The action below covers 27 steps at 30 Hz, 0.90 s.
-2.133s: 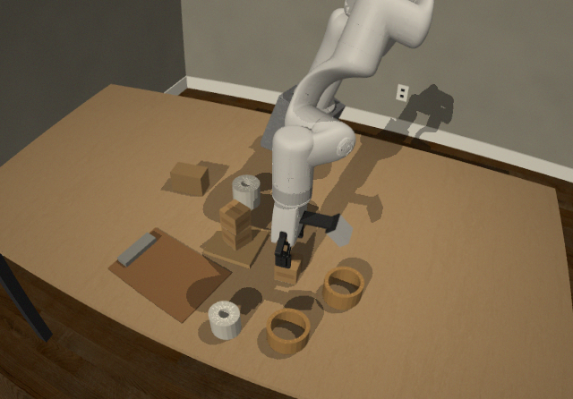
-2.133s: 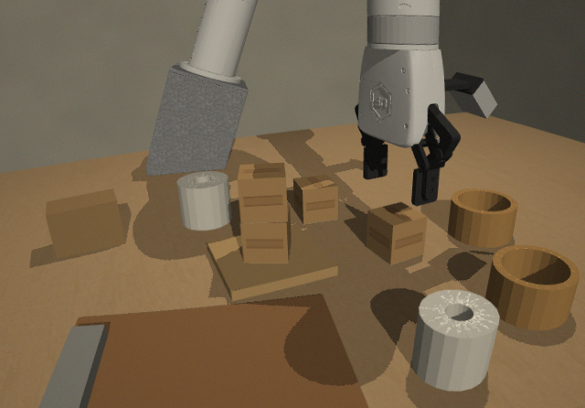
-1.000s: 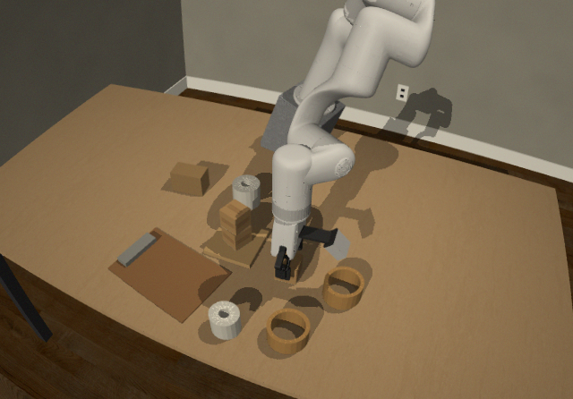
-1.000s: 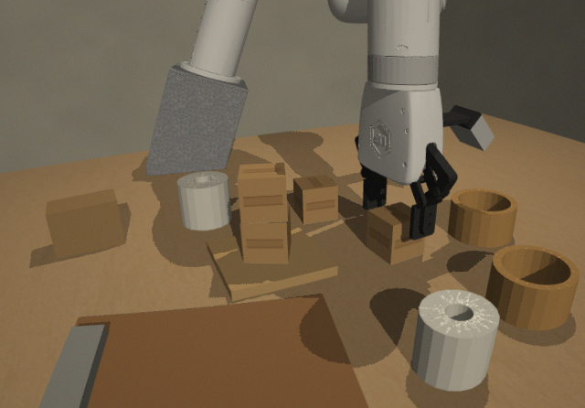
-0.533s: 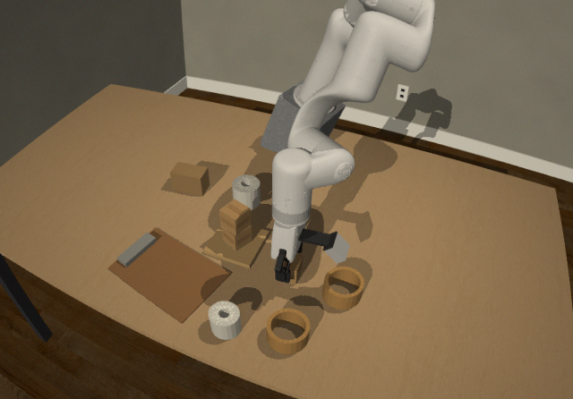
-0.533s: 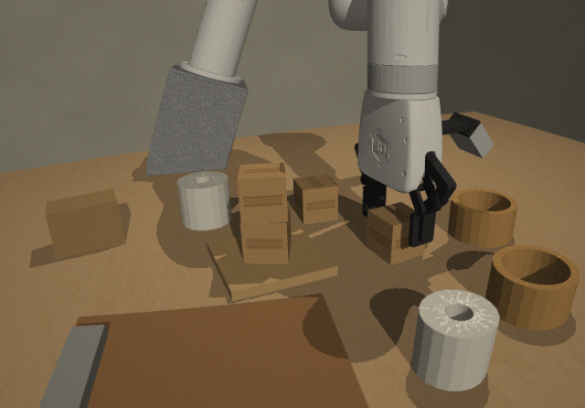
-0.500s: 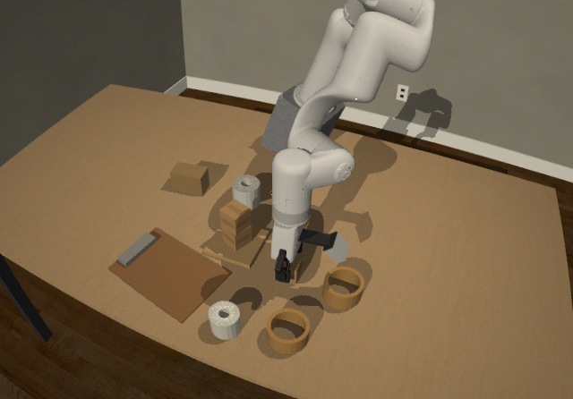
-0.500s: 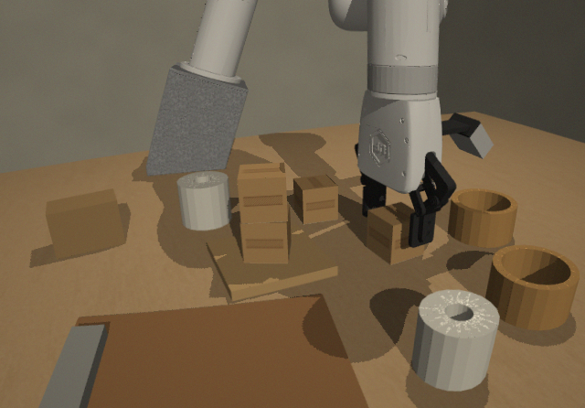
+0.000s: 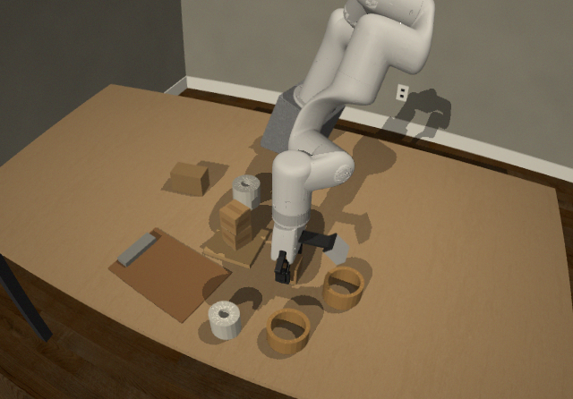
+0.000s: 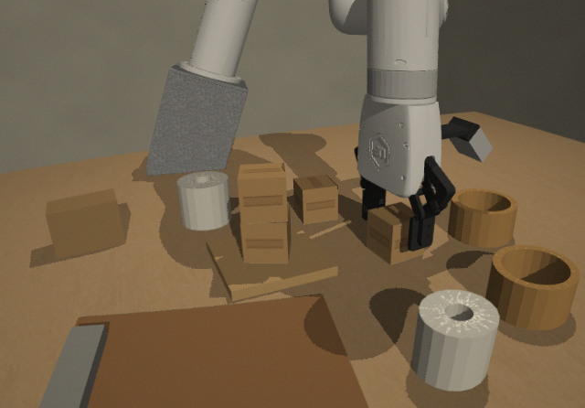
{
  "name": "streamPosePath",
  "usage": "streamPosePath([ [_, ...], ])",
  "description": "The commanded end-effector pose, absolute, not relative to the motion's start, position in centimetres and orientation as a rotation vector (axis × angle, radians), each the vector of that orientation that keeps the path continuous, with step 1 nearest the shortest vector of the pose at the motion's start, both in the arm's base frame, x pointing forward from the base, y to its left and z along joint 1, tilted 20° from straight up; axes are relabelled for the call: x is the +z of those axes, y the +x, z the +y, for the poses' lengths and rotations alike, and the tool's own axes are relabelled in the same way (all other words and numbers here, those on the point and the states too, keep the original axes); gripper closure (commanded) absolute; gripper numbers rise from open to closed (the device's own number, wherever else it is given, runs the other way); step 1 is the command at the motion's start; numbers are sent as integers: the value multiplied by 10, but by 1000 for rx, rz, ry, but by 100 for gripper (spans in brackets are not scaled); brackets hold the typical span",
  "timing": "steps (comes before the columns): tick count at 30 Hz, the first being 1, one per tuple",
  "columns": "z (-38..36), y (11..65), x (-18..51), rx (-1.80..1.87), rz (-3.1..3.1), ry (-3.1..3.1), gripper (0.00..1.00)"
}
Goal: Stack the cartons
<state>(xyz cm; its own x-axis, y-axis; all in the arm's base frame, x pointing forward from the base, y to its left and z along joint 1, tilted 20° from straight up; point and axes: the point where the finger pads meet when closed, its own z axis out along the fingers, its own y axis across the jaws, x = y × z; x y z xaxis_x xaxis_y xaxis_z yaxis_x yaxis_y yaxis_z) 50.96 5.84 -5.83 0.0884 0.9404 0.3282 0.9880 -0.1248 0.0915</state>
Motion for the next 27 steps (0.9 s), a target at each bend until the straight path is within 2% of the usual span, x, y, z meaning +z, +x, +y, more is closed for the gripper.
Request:
streamPosePath([
  [1,58,511,-57,-469,-1970,-2201,0],
  [22,58,511,-58,-469,-1970,-2201,0],
  [23,58,511,-58,-469,-1970,-2201,100],
  [27,58,511,-58,-469,-1970,-2201,100],
])
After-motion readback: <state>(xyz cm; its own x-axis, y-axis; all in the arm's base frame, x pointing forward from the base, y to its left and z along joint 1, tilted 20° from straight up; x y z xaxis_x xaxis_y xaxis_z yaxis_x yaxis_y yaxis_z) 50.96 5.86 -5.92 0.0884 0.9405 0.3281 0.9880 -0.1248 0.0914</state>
